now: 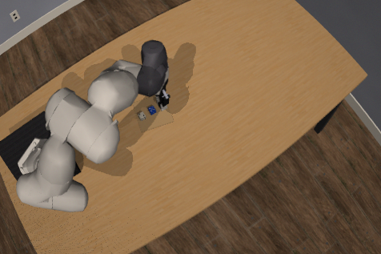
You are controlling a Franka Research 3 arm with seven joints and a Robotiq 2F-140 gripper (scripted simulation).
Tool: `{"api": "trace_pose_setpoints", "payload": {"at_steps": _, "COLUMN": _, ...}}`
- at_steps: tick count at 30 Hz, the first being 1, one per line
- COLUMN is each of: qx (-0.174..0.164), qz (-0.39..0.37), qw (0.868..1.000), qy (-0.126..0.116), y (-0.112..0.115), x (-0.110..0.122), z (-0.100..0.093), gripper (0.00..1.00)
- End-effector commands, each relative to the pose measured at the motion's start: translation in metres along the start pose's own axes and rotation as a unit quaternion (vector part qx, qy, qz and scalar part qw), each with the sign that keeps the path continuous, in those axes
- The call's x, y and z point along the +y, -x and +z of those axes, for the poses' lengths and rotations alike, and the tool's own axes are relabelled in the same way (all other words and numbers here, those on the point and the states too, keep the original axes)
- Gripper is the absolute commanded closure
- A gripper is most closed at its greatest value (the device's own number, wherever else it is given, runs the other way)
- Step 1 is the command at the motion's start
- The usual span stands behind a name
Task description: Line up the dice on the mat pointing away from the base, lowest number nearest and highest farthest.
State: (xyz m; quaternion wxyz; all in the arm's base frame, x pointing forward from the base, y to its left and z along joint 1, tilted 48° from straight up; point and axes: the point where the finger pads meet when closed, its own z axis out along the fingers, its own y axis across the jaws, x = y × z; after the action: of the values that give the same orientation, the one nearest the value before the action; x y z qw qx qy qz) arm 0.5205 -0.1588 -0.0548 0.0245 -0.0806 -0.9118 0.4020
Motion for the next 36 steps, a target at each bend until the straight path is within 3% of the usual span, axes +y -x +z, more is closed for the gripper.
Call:
{"api": "trace_pose_setpoints", "payload": {"at_steps": 1, "qx": 0.0, "qz": -0.001, "qw": 1.0, "qy": 0.0, "y": 0.0005, "x": 0.0004, "z": 0.0009, "gripper": 0.87}}
{"api": "trace_pose_setpoints", "payload": {"at_steps": 18, "qx": 0.0, "qz": -0.001, "qw": 1.0, "qy": 0.0, "y": 0.0005, "x": 0.0004, "z": 0.0009, "gripper": 0.87}}
{"api": "trace_pose_setpoints", "payload": {"at_steps": 36, "qx": 0.0, "qz": -0.001, "qw": 1.0, "qy": 0.0, "y": 0.0005, "x": 0.0004, "z": 0.0009, "gripper": 0.75}}
